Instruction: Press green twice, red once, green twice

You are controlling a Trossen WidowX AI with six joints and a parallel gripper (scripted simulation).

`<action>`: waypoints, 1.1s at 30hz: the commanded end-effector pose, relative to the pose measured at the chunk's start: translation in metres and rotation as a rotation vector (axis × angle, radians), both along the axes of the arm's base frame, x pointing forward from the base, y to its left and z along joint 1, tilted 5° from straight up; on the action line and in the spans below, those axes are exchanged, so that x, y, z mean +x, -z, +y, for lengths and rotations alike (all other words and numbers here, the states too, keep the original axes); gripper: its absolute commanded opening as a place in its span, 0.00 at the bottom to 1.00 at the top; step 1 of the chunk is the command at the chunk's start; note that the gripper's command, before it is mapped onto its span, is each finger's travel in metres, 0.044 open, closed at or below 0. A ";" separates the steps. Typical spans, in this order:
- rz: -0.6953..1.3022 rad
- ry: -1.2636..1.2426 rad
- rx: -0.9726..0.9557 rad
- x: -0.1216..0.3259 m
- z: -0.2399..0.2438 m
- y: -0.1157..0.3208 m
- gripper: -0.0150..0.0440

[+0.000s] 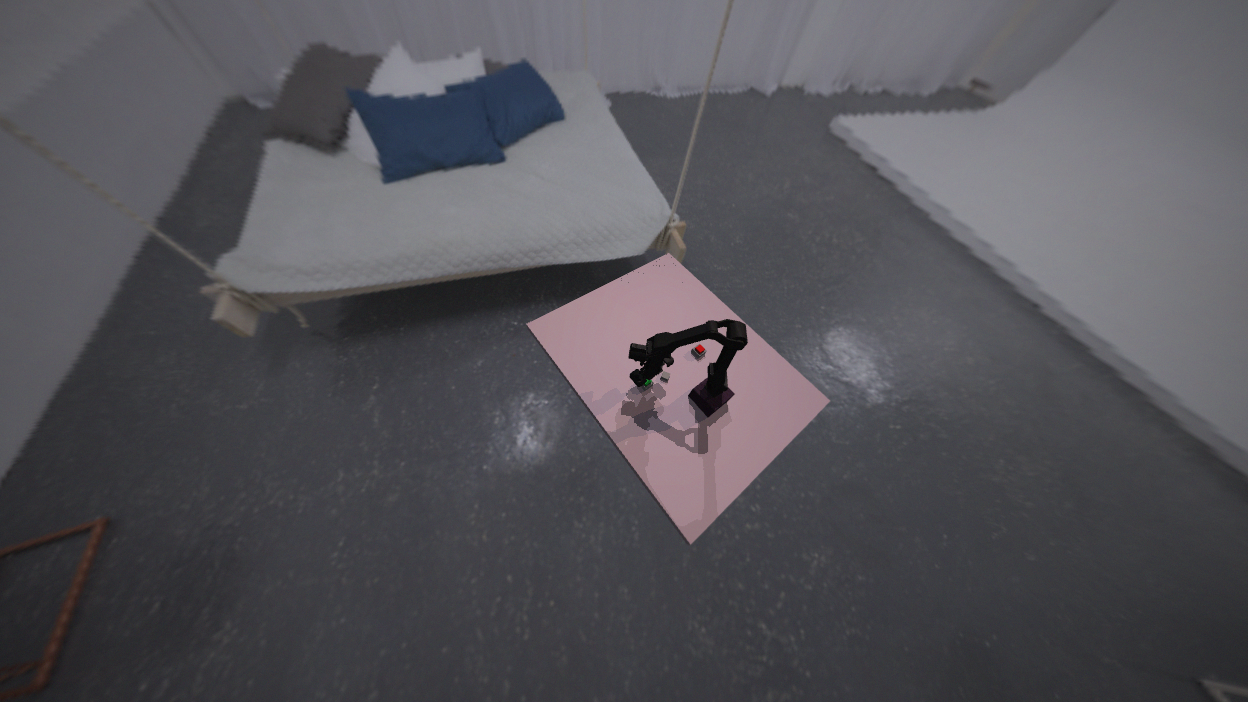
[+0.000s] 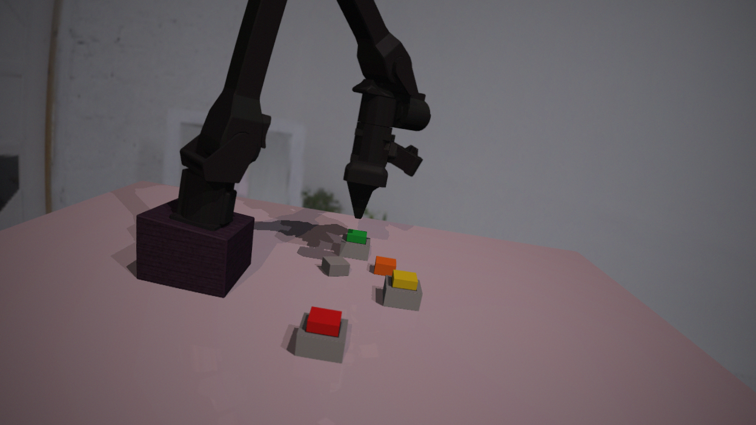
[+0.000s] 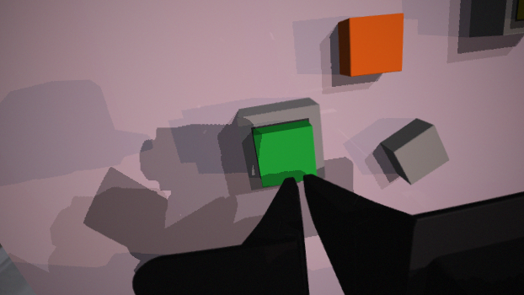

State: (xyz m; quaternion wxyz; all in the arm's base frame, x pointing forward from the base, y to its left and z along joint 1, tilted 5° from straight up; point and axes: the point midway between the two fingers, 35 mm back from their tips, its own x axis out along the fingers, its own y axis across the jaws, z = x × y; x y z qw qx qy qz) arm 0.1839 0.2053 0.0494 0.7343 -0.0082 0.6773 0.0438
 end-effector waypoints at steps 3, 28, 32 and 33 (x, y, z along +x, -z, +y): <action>-0.011 0.003 0.007 0.003 0.002 0.008 0.29; -0.011 0.003 0.006 0.005 0.003 0.033 0.29; -0.011 0.003 0.006 0.005 0.003 0.033 0.29; -0.011 0.003 0.006 0.005 0.003 0.033 0.29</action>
